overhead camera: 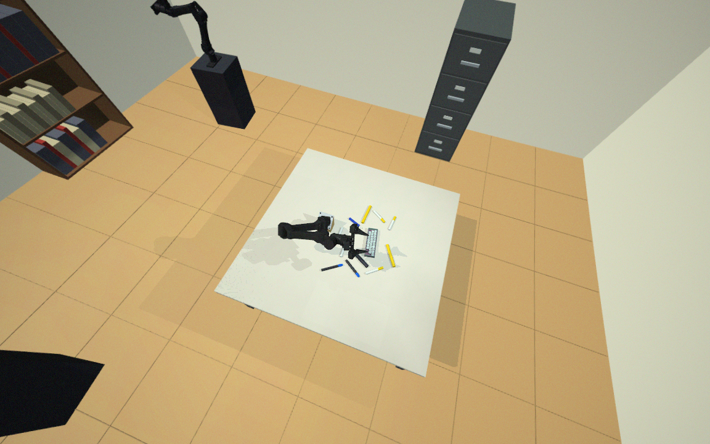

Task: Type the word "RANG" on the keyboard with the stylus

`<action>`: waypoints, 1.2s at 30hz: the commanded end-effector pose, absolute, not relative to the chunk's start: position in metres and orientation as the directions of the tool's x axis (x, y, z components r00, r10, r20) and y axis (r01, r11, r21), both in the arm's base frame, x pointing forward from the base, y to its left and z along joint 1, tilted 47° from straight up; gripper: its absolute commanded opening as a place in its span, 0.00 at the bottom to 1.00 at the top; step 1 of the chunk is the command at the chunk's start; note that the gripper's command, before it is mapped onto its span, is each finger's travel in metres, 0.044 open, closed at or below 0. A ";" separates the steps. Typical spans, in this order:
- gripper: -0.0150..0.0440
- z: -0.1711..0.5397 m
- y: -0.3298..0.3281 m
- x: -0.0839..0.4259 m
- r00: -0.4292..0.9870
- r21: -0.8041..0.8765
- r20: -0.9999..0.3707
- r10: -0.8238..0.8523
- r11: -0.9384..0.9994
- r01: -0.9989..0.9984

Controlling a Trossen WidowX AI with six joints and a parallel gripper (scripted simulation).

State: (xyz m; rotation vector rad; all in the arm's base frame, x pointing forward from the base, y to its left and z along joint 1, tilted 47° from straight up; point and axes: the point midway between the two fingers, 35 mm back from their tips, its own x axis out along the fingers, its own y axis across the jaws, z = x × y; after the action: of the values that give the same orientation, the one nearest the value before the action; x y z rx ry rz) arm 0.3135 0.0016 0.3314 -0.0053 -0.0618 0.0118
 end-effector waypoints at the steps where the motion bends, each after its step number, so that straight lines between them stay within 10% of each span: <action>1: 0.96 0.329 0.001 0.315 0.999 -0.004 0.051 0.009 1.000 -0.009; 17: 0.25 0.107 -0.009 0.383 0.563 -0.195 -0.769 -0.302 0.950 0.244; 30: 0.25 -0.030 -0.026 0.334 -0.075 -0.679 -0.733 -0.677 0.734 0.019; 36: 0.25 -0.041 -0.028 0.328 -0.124 -0.720 -0.684 -0.719 0.692 -0.041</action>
State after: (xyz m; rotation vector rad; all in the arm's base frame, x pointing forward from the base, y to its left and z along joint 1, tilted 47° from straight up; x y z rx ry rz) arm 0.3231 -0.0268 -0.0438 -0.6215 1.6186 -0.6313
